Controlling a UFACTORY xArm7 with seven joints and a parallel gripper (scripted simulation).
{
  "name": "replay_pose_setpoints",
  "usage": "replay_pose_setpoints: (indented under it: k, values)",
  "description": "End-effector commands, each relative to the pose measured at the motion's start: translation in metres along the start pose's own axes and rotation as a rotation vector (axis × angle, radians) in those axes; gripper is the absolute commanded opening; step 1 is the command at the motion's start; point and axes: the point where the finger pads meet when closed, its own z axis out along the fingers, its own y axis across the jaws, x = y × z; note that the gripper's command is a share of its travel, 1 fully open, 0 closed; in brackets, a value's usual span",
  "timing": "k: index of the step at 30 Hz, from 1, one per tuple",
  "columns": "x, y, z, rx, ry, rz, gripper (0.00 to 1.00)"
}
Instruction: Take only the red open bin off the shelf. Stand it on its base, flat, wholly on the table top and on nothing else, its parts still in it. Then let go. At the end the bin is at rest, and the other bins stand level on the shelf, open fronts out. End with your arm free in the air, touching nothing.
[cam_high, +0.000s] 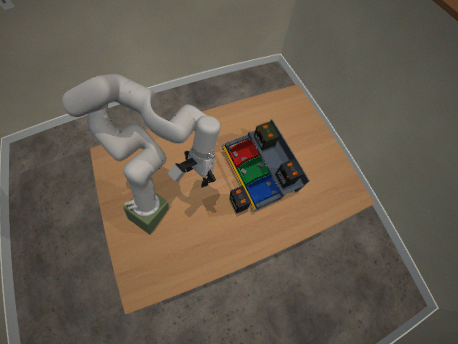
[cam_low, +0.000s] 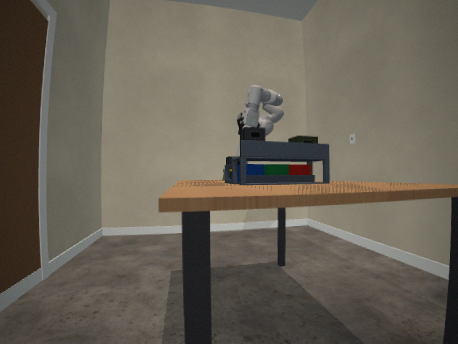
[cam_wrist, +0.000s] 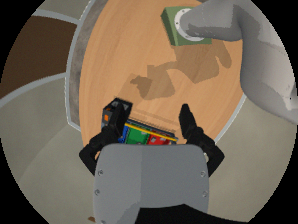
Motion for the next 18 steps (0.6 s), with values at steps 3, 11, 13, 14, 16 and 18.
replay_pose_setpoints:
  k: [3,11,13,14,16,18]
  values:
    - [-0.015,-0.004,-0.017,-0.022,-0.069,0.077,1.0]
    - [-0.037,-0.01,-0.042,-0.057,-0.168,0.193,1.0]
    - [-0.037,-0.01,-0.042,-0.057,-0.168,0.193,1.0]
    - [-0.037,-0.01,-0.042,-0.057,-0.168,0.193,1.0]
    - [-0.037,-0.01,-0.042,-0.057,-0.168,0.193,1.0]
    - [-0.037,-0.01,-0.042,-0.057,-0.168,0.193,1.0]
